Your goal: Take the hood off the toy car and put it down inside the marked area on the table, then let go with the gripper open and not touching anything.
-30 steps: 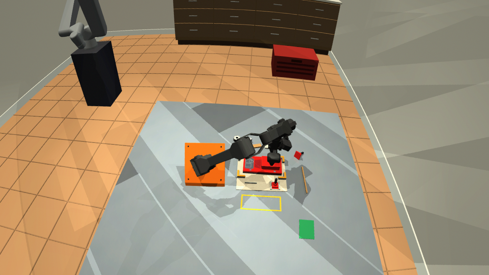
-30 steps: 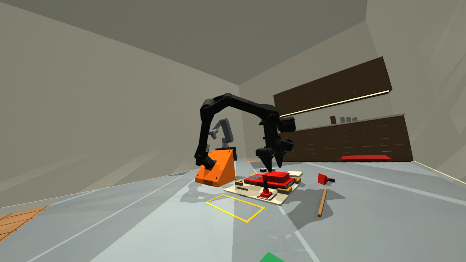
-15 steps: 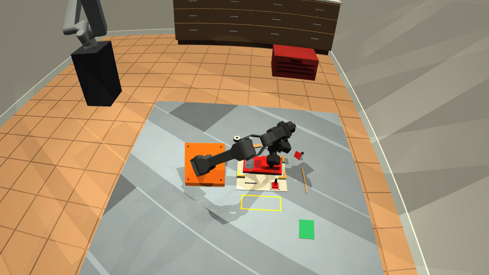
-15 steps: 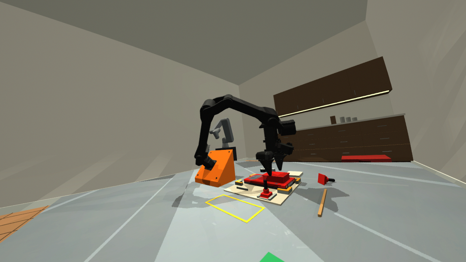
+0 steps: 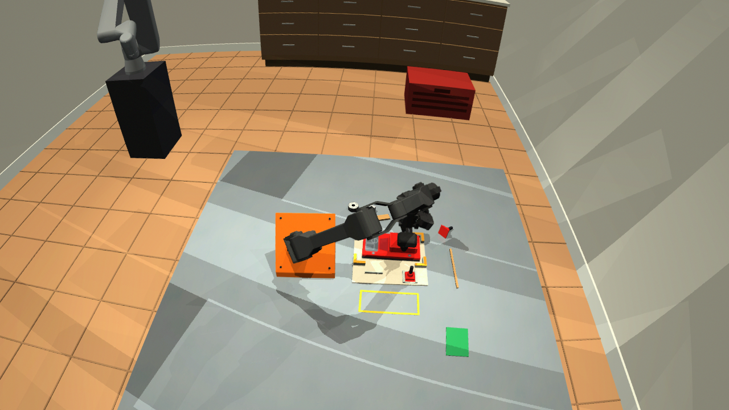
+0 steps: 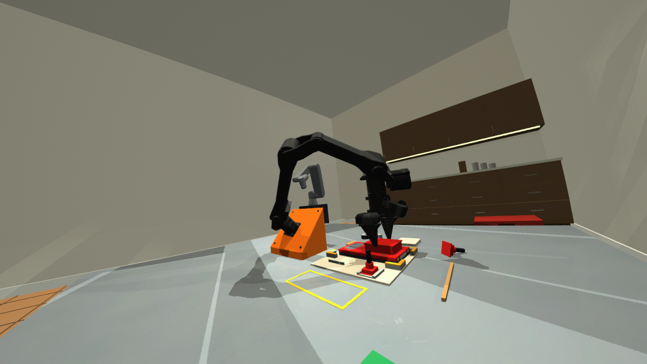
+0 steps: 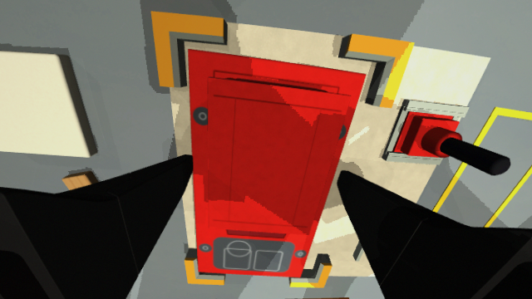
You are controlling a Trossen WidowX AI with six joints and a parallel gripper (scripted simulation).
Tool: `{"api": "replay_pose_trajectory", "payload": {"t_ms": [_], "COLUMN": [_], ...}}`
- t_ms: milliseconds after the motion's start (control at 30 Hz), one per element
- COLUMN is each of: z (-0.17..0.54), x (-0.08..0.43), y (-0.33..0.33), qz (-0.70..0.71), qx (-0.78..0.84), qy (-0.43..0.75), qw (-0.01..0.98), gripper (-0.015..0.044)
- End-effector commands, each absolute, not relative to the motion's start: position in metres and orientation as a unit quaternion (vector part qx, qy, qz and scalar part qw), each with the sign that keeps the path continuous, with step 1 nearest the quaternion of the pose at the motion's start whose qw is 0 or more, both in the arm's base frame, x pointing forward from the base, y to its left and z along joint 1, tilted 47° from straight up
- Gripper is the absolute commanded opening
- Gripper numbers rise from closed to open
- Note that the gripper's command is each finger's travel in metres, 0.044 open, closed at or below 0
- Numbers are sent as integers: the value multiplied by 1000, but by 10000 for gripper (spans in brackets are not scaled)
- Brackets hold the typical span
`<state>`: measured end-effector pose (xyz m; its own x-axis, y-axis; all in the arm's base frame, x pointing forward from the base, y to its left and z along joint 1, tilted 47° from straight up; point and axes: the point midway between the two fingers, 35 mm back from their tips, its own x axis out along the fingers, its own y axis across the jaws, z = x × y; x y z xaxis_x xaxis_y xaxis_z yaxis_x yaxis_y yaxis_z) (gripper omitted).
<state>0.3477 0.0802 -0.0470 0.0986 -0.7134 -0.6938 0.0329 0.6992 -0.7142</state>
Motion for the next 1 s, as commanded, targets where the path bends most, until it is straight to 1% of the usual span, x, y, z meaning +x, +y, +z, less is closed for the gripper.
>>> {"api": "replay_pose_trajectory", "payload": {"t_ms": [0,733,833,967], "z": [-49,-56,-55,-55], "x": [348,349,349,349], "y": [79,71,72,72], "qz": [-271,-271,-272,-272], "qx": [-280,-280,-277,-277], "qy": [613,613,614,614], "qw": [687,687,687,687], "gripper": [440,440,361,335]}}
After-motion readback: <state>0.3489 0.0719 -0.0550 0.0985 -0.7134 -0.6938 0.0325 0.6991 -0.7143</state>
